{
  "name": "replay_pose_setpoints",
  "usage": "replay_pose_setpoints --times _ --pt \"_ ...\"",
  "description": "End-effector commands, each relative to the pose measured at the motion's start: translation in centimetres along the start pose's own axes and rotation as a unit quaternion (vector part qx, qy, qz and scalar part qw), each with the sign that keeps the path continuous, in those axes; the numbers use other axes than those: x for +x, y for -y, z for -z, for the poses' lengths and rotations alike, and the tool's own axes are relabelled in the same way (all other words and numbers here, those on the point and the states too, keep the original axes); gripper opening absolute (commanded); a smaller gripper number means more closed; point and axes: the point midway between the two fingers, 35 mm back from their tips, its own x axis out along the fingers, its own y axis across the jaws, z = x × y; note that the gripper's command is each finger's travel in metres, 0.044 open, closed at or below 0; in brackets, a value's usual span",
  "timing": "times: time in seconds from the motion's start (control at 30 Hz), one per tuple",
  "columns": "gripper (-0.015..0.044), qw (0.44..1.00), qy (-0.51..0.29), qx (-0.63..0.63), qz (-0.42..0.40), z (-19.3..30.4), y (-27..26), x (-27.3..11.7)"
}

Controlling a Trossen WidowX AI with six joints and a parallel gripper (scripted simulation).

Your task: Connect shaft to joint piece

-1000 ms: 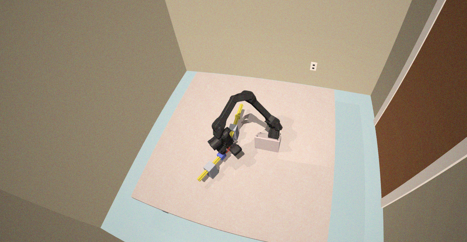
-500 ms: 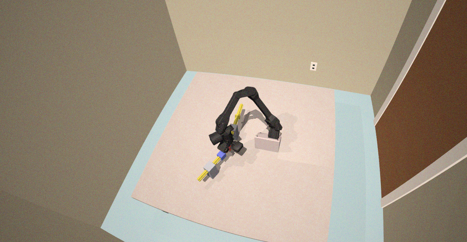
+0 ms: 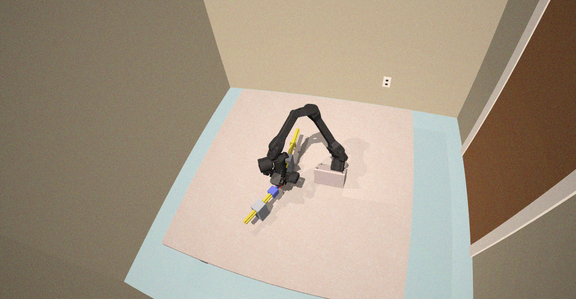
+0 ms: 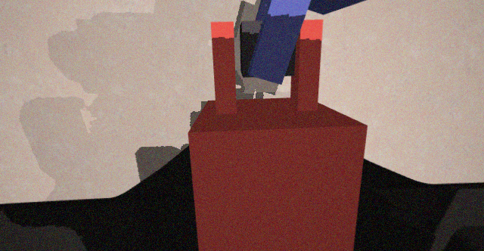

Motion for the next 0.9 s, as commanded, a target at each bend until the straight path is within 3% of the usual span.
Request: replay_pose_setpoints --times 0.0,0.67,0.87 --pt "0.0 0.999 0.021 -0.027 -0.005 0.01 0.27 0.22" --pt "0.0 0.998 0.032 -0.047 -0.007 -0.01 0.41 0.31" --pt "0.0147 0.998 0.032 -0.047 -0.007 -0.01 0.41 0.31"
